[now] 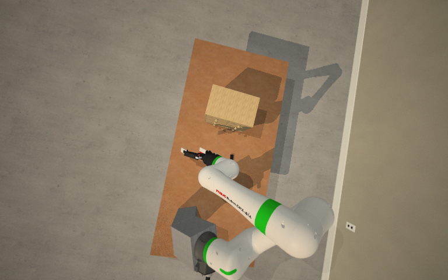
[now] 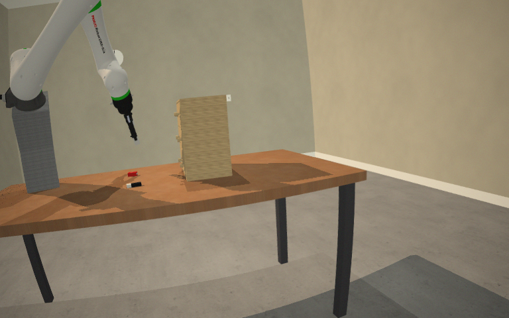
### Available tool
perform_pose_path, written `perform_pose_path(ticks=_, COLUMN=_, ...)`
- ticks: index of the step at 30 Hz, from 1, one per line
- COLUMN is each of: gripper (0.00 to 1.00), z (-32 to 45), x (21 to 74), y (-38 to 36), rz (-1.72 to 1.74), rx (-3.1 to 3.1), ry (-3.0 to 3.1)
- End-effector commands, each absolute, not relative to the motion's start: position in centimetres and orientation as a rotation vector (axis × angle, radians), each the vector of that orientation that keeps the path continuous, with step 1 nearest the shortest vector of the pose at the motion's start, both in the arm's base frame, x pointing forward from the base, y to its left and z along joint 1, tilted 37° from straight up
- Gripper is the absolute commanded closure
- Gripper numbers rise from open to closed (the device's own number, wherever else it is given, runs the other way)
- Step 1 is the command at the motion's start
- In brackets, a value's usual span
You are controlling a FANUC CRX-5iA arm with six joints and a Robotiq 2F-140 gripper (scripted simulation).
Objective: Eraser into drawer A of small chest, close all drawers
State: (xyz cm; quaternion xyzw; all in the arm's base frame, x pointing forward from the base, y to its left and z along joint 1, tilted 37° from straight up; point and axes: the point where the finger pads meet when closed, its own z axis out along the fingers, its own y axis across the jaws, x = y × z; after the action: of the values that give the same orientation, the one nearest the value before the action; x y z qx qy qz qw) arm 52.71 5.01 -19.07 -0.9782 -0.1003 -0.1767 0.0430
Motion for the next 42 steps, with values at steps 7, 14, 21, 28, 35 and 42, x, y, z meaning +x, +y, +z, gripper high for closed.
perform_pose_path(ticks=7, gripper=0.00, z=-10.8, x=51.1, y=-2.9, rz=-0.304, rx=-3.373, ry=-0.134)
perform_pose_path(ticks=14, gripper=0.00, z=-5.6, x=51.1, y=-6.3, rz=-0.324, rx=-3.552, ry=-0.005)
perform_pose_path(ticks=21, gripper=0.00, z=-3.1, x=51.2, y=-7.6, rz=-0.397, rx=-3.708, ry=0.116)
perform_pose_path(ticks=28, gripper=0.00, z=-3.0, x=51.2, y=-7.7, rz=-0.399, rx=-3.710, ry=0.118)
perform_pose_path(ticks=35, gripper=0.00, z=-3.0, x=51.2, y=-7.7, rz=-0.399, rx=-3.710, ry=0.118)
perform_pose_path(ticks=42, gripper=0.00, z=-3.0, x=51.2, y=-7.7, rz=-0.399, rx=-3.710, ry=0.118)
